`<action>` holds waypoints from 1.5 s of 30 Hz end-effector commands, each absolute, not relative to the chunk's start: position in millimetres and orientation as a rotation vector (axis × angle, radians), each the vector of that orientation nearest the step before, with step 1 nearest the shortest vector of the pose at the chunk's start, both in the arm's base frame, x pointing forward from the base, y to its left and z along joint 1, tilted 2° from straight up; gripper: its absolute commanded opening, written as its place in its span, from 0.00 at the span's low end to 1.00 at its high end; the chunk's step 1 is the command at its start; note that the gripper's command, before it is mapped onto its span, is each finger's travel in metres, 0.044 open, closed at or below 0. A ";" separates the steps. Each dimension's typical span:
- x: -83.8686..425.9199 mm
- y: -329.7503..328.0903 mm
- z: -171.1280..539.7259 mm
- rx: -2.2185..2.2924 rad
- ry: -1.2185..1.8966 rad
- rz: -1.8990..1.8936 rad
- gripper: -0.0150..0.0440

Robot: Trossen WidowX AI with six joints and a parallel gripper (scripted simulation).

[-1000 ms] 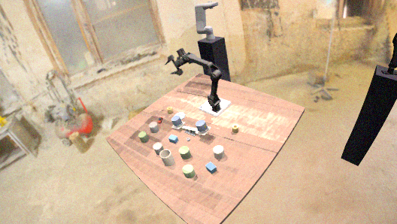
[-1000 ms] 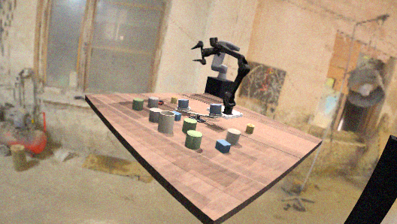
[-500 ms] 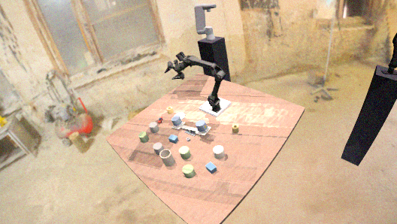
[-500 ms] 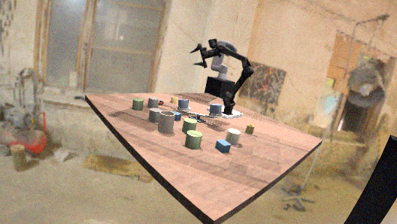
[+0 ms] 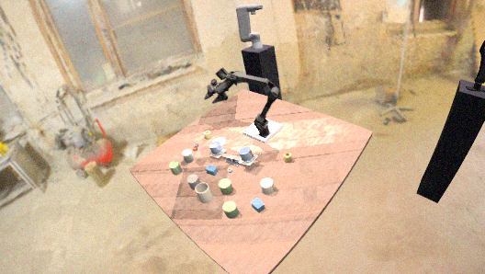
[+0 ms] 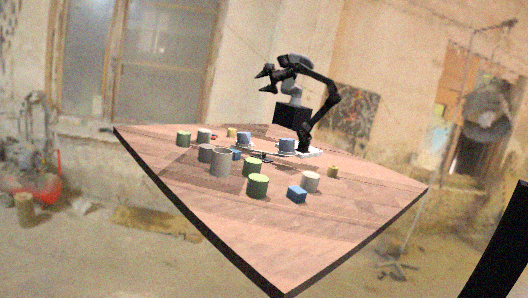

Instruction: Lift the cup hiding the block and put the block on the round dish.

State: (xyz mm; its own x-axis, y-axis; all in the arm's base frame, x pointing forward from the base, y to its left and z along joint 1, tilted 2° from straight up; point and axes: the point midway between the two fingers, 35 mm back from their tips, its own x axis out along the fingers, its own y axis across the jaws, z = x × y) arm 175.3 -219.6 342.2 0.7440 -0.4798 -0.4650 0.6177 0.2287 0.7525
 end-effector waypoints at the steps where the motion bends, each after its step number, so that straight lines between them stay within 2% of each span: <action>1: 180.7 -200.7 334.7 1.007 0.229 -0.705 1.00; 22: 192.4 -108.1 293.8 0.500 0.565 -0.335 1.00; 45: 169.3 -21.5 248.4 -0.074 0.735 0.153 1.00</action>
